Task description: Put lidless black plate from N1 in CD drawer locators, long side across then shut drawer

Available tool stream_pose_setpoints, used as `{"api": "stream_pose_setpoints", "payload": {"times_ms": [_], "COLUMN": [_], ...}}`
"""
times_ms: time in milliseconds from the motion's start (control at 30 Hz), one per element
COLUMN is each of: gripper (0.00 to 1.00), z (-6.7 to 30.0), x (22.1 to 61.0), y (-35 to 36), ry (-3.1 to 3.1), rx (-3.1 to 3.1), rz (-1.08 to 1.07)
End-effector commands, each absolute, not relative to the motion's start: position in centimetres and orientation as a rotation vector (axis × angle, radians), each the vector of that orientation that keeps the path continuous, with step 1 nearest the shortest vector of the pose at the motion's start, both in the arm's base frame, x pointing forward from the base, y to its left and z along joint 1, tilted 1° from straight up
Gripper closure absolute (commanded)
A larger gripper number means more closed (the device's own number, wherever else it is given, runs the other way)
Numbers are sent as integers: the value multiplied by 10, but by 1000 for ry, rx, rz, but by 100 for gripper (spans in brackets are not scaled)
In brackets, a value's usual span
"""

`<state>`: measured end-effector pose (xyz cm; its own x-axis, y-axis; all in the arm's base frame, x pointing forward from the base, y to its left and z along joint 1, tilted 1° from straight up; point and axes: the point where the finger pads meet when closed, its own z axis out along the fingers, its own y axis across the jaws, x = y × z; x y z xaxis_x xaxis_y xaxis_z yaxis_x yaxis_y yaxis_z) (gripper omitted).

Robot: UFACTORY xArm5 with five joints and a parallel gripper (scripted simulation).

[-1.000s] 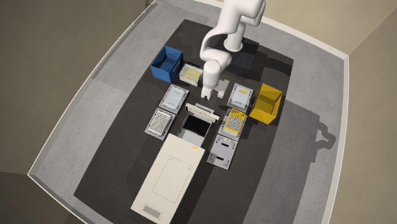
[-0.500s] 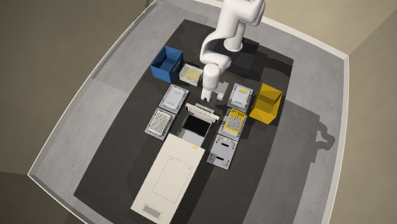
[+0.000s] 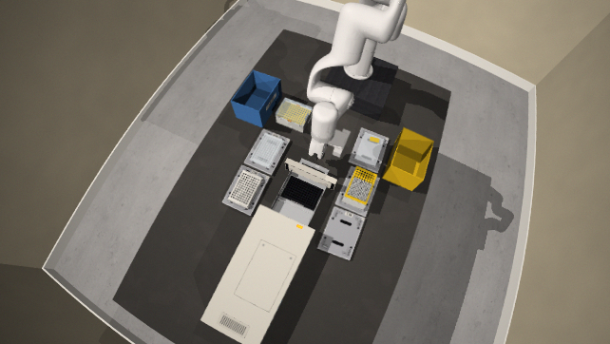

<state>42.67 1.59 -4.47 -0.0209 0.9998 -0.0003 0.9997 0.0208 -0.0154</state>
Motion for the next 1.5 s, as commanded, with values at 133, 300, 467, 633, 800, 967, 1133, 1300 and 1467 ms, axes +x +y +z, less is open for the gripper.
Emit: {"api": "stream_pose_setpoints", "payload": {"times_ms": [133,300,467,633,800,967,1133,1300,1467], "gripper": [100,100,100,100,100,100,100,100,100], "z": [-55,-55,-55,-55,-55,-55,-55,-55,-55], "x": [428,428,428,428,428,428,428,428,428], "y": [16,16,16,16,16,16,16,16,16], "ry": [-2238,-2238,-2238,-2238,-2238,-2238,-2238,-2238,-2238], "rx": [-2192,-2192,-2192,-2192,-2192,-2192,-2192,-2192,-2192], "rz": [12,12,12,12,12,12,12,12,12]}}
